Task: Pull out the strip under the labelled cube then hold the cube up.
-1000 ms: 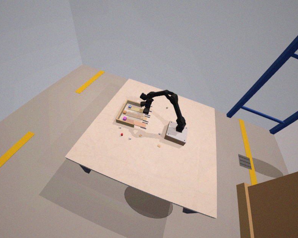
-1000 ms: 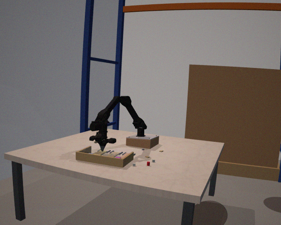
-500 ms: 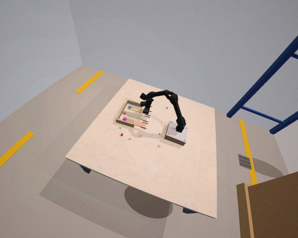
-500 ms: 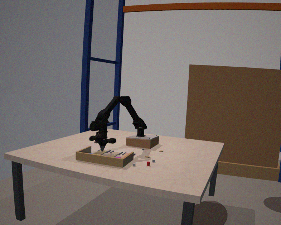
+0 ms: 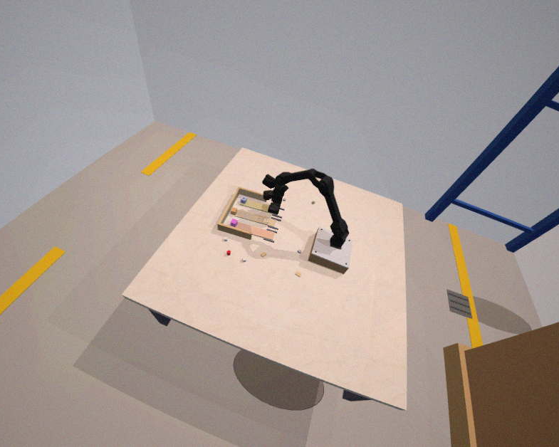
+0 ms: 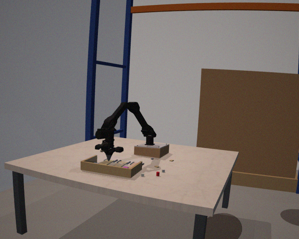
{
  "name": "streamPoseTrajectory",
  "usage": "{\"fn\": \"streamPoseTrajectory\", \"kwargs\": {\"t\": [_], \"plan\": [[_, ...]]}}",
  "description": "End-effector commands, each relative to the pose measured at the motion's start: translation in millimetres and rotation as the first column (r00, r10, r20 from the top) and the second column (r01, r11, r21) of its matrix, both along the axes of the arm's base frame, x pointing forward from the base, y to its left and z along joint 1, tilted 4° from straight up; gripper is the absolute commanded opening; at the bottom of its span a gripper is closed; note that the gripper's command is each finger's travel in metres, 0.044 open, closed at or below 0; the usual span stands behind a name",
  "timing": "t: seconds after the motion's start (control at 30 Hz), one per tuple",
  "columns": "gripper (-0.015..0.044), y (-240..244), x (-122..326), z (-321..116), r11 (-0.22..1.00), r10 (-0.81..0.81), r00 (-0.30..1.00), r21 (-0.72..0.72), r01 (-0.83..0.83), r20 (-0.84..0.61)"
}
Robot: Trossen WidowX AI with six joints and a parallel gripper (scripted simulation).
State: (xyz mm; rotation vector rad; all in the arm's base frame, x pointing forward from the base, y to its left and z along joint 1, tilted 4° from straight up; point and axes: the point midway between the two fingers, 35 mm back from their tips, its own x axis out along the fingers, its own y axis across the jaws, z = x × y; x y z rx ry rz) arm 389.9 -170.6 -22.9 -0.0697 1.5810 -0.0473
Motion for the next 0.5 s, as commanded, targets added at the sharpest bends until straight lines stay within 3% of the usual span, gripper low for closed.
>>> {"fn": "streamPoseTrajectory", "kwargs": {"t": [0.0, 0.47], "plan": [[0.0000, 0.1, 0.5, -4.7, 1.000, 0.005, 1.000, 0.006, -0.005, -0.003], [0.0000, -0.5, -14.2, -5.2, 1.000, 0.005, 1.000, 0.005, -0.005, -0.004]]}}
